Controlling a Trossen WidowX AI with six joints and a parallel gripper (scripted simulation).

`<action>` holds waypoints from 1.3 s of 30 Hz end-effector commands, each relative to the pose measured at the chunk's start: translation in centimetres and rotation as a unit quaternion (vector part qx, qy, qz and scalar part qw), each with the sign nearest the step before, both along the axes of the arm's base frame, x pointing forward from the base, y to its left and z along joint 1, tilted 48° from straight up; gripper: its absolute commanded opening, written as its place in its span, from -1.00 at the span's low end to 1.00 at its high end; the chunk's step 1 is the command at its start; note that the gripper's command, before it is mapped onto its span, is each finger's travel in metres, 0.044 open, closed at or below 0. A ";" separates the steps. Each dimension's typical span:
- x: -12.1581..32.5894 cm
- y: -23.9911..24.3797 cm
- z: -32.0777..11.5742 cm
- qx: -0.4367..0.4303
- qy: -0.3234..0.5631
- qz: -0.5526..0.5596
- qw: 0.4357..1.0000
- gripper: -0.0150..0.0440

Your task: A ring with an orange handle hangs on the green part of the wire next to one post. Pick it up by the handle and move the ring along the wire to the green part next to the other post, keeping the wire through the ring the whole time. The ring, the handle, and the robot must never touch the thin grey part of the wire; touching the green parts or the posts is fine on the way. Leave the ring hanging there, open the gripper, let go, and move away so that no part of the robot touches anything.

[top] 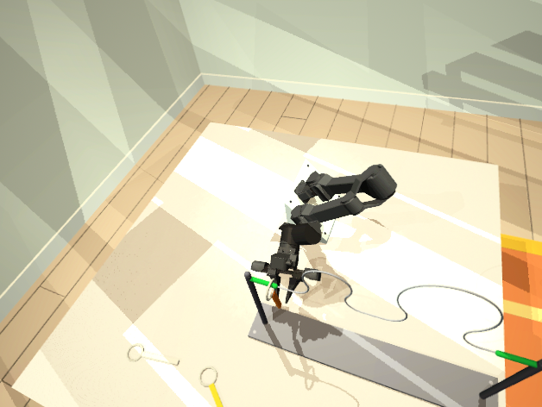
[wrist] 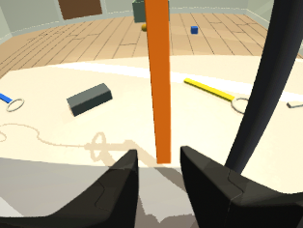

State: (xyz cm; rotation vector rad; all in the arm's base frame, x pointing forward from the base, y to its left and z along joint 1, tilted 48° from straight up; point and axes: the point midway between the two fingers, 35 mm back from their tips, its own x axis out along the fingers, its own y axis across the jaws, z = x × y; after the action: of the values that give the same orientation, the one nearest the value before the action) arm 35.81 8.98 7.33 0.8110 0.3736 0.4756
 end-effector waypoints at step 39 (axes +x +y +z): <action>-4.1 -2.6 0.6 0.000 0.002 -0.001 1.000 0.05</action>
State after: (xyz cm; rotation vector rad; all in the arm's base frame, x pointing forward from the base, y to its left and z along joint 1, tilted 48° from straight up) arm 31.74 6.31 7.81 0.8177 0.3800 0.4666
